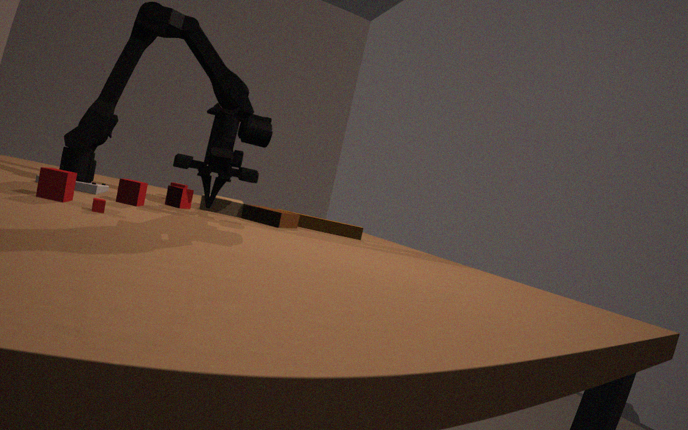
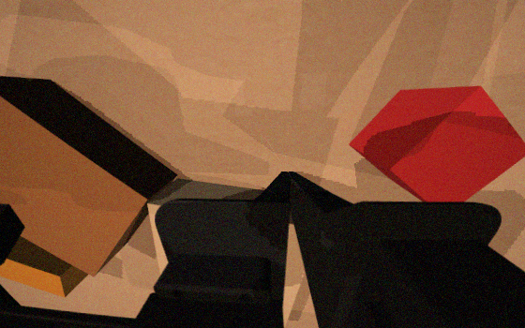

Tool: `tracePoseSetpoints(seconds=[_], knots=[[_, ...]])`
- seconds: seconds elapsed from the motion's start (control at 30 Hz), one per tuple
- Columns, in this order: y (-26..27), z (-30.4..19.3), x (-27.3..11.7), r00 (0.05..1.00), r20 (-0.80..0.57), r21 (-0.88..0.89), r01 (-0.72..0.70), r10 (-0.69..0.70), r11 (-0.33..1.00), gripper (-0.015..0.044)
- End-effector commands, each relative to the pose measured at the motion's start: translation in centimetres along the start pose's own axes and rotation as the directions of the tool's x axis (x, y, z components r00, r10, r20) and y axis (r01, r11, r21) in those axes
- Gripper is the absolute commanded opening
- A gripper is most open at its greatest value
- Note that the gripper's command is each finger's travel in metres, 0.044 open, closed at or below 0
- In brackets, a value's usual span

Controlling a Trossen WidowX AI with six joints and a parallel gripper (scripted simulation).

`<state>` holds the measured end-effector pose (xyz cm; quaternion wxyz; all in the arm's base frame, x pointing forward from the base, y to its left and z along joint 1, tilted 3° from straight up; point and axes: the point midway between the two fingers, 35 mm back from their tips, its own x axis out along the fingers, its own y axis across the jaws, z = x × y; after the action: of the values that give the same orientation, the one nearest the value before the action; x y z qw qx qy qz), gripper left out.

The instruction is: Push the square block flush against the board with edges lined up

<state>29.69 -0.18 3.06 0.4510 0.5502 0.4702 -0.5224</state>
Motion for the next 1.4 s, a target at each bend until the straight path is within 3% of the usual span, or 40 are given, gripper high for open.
tracePoseSetpoints(seconds=[0.0, 1.03, 1.2, 1.37], knots=[[0.0, 0.0, 0.1, 1.000, -0.007, 0.004, 0.004, -0.004, 1.000, 0.0000], [-0.1, 4.9, 0.2, 1.000, -0.003, 0.004, 0.004, -0.004, 1.000, 0.0000], [0.2, 4.6, -5.0, 1.000, -0.003, 0.005, 0.004, -0.003, 1.000, 0.0000], [0.1, 4.6, -5.4, 1.000, -0.003, 0.004, 0.004, -0.004, 1.000, 0.0000]])
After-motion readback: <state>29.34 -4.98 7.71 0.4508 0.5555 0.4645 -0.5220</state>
